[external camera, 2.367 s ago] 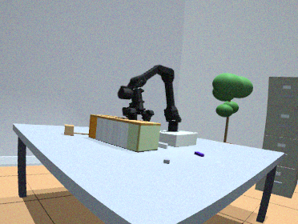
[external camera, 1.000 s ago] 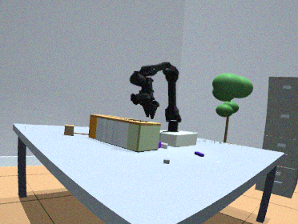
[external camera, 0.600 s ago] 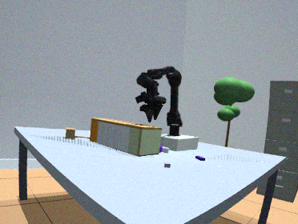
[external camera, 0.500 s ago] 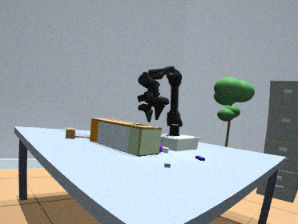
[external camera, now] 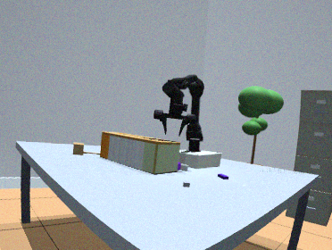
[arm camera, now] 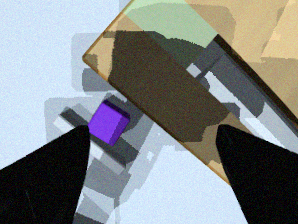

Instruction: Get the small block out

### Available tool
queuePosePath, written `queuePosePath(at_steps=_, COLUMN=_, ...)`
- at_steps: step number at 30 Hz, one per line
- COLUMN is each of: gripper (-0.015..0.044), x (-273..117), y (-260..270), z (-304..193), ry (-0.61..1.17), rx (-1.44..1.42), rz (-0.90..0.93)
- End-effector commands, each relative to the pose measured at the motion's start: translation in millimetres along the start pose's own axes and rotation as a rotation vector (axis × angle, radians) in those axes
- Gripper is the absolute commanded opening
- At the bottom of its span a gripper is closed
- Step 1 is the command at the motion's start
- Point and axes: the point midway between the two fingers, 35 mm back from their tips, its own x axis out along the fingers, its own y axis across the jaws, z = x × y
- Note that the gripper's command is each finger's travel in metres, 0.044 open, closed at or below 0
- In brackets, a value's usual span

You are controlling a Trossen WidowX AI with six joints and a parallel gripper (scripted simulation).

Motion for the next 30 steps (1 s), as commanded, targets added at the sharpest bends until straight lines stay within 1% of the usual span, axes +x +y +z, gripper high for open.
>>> queuePosePath(at_steps=1, gripper=0.0285, x=-3, y=14, z=-4, ry=0.032, rx=-0.929, rz=-0.105)
queuePosePath(at_steps=12, gripper=0.0285, x=-6, y=23, z=-7, ry=0.118, rx=-1.634, rz=-0.159)
queuePosePath(at_steps=24, gripper=0.0285, x=-9, y=31, z=-10, ry=0.264, rx=-2.388, rz=-0.178)
queuePosePath(at_steps=26, gripper=0.0285, x=-9, y=32, z=-10, ry=0.277, rx=-2.442, rz=-0.177)
queuePosePath(at_steps=30, gripper=0.0285, x=-9, y=32, z=-10, ry=0.277, rx=-2.444, rz=-0.177)
